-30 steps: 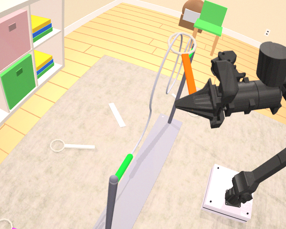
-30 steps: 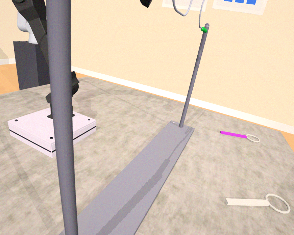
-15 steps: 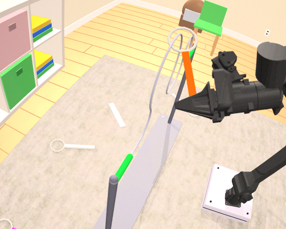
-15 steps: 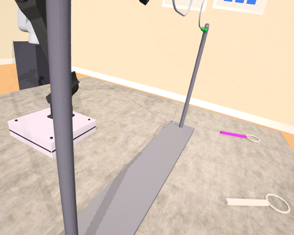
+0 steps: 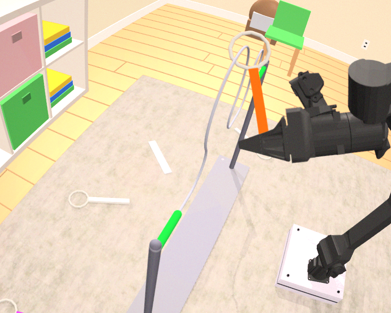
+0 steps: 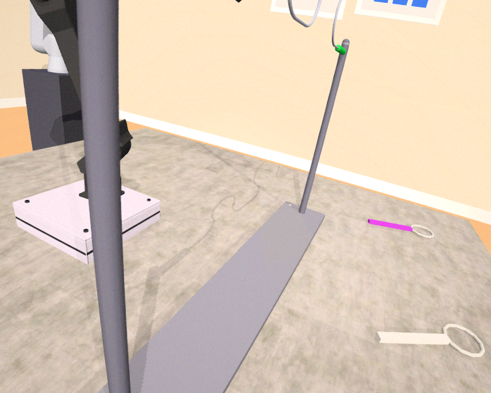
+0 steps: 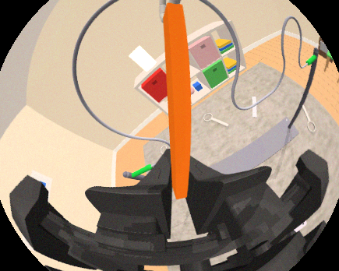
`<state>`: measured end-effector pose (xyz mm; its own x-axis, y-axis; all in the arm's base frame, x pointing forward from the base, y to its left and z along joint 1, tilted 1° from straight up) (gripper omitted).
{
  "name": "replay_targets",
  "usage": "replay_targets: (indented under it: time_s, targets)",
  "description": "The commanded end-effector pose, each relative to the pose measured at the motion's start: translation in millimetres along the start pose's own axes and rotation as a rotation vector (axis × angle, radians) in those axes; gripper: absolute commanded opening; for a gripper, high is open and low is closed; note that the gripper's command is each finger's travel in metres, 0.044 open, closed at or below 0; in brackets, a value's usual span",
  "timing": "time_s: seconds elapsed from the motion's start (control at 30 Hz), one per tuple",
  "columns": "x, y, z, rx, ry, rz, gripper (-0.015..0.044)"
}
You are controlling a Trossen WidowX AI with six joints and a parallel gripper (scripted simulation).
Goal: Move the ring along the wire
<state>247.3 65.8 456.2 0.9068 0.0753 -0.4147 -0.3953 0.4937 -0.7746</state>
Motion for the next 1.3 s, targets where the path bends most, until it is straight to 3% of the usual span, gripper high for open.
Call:
replay_targets:
  time_s: [0.0,1.27]
  targets:
    - [2.1,-0.2,0.2,-0.042,0.026,-0.001,-0.015]
    - [3.6,2.5,-7.7,-0.453,0.259,-0.007,-0.015]
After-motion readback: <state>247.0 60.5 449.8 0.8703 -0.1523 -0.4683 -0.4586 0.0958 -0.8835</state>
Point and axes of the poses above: the point midway between the two fingers, 35 mm back from their tips, its own x axis out along the fingers, its own z axis across the jaws, y = z × x, the point moved 5 cm from there along -x, back along the fingers, and after that the axes turned 12 degrees about -x, right-handed, at the moved point
